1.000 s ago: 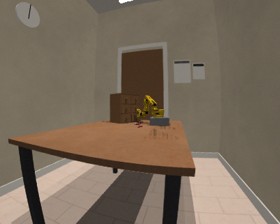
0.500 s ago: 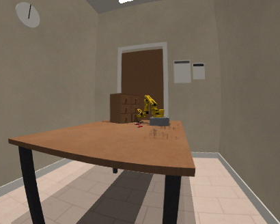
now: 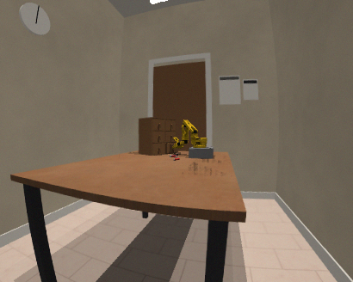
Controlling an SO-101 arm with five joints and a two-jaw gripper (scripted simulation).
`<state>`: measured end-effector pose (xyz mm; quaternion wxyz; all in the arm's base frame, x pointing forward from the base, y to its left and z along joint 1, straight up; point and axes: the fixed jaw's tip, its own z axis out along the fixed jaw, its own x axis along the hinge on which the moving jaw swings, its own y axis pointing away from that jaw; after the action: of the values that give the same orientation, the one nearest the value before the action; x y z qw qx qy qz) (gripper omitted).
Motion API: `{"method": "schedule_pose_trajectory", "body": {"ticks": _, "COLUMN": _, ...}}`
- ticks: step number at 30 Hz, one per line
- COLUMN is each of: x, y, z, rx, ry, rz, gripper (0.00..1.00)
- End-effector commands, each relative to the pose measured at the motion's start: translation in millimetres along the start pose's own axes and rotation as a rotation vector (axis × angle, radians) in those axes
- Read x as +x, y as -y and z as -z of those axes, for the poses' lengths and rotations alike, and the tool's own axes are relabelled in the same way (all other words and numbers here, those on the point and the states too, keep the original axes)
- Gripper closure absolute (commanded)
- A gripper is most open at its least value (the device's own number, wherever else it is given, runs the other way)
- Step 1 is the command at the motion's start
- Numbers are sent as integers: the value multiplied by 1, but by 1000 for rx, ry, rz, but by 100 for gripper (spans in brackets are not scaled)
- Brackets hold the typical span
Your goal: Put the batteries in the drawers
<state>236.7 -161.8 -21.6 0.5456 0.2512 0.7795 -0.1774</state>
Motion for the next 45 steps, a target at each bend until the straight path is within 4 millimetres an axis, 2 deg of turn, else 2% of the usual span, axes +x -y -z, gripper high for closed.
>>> {"method": "schedule_pose_trajectory", "body": {"ticks": 1, "x": -2, "y": 0, "z": 2, "rx": 1, "ry": 4, "rz": -3, "gripper": 100}}
{"method": "schedule_pose_trajectory", "body": {"ticks": 45, "x": 4, "y": 3, "z": 17, "rx": 12, "ry": 4, "rz": -7, "gripper": 100}}
